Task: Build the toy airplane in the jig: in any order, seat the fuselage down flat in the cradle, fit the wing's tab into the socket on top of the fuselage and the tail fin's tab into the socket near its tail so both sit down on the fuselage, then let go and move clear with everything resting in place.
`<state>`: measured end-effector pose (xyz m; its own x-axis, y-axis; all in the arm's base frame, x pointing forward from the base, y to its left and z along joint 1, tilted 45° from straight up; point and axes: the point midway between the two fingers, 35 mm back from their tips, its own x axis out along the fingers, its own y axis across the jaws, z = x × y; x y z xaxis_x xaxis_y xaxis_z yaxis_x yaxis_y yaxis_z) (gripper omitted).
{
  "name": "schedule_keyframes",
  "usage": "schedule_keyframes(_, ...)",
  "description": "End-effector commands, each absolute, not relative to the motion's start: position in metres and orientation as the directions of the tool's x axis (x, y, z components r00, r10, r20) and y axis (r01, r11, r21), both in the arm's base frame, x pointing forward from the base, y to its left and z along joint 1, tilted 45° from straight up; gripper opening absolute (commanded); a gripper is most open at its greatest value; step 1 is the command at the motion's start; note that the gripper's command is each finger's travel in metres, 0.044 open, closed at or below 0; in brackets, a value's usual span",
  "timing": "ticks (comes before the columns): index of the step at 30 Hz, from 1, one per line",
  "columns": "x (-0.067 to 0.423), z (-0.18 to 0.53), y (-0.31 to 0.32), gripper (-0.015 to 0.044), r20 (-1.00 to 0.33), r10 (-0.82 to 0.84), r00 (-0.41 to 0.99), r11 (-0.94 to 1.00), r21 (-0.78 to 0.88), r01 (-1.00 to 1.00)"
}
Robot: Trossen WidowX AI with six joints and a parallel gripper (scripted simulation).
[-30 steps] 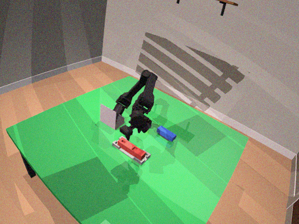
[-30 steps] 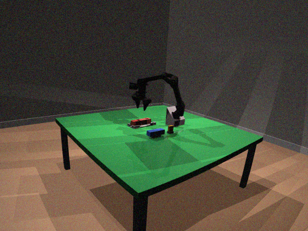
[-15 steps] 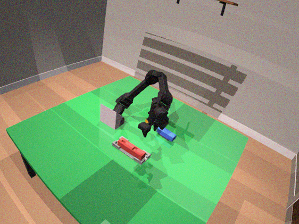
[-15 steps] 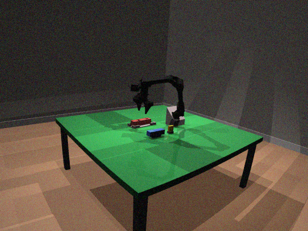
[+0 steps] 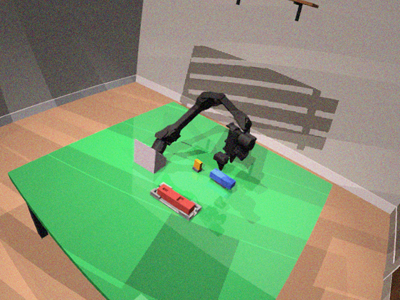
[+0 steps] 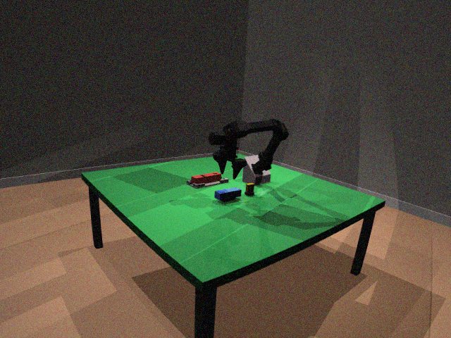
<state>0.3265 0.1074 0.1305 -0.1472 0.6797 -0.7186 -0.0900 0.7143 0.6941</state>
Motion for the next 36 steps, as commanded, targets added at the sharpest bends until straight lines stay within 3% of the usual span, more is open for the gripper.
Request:
schedule_keyframes(1, 0.324, 0.135, 0.113, 0.0440, -0.712, 0.685, -0.152, 0.711, 0.700, -0.071)
schedule_keyframes(36, 0.313, 0.080, 0.167, 0.0440, -0.710, 0.687, -0.152, 0.709, 0.701, -0.072)
